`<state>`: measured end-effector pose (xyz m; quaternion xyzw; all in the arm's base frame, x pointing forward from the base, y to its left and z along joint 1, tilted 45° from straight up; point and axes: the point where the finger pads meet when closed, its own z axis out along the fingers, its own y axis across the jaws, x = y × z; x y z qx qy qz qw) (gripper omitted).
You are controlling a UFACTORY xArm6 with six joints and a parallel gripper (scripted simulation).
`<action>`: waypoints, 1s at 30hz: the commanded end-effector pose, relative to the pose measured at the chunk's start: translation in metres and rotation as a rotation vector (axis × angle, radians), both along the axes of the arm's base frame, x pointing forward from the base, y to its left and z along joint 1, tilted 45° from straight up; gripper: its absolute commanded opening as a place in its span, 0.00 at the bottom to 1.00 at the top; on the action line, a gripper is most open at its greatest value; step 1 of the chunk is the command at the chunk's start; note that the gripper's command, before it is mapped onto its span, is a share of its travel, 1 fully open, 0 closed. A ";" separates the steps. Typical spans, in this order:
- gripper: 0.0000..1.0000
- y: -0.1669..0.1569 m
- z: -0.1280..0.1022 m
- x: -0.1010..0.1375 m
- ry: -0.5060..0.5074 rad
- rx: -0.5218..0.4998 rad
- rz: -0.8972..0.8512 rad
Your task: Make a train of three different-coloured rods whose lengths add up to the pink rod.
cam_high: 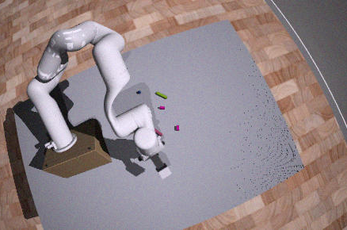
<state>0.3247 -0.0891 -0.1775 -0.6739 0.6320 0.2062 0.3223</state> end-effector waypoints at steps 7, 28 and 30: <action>0.24 0.006 -0.008 0.003 -0.003 -0.003 -0.002; 0.24 0.010 -0.013 0.004 -0.003 -0.003 -0.002; 0.24 0.010 -0.013 0.004 -0.003 -0.003 -0.002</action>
